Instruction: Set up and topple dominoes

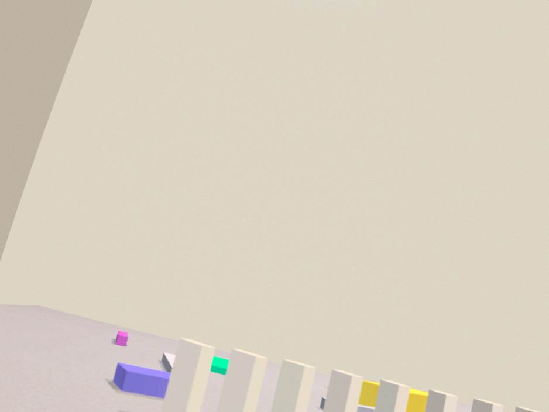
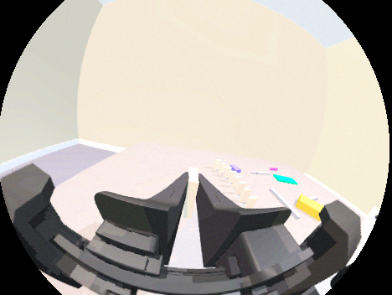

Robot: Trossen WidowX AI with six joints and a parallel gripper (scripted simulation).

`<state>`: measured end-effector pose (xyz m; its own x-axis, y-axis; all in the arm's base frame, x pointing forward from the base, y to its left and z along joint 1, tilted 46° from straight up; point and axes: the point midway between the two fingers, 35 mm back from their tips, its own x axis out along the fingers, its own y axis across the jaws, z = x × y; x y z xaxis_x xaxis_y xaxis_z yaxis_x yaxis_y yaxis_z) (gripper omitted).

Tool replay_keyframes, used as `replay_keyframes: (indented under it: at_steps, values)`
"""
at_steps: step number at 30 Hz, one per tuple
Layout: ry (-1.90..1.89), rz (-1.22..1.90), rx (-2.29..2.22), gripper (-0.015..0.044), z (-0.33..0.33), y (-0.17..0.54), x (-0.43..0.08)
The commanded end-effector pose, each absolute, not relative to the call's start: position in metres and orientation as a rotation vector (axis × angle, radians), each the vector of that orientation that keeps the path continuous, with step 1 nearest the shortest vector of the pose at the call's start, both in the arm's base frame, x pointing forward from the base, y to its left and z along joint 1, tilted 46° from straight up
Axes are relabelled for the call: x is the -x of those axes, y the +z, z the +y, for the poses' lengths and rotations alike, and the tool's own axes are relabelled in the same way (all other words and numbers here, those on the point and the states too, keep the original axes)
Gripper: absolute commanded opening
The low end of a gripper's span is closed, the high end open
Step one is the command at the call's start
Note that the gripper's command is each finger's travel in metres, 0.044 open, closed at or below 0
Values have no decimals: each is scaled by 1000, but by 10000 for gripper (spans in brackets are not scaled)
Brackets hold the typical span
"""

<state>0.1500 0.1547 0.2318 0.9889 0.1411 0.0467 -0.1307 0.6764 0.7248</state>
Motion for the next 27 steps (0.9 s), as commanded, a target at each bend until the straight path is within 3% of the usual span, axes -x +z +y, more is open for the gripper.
replay_keyframes:
  at_steps: [1,27]
  values:
    - [150,13,-819,24,154,232,-150]
    - [152,20,-797,24,192,211,-150]
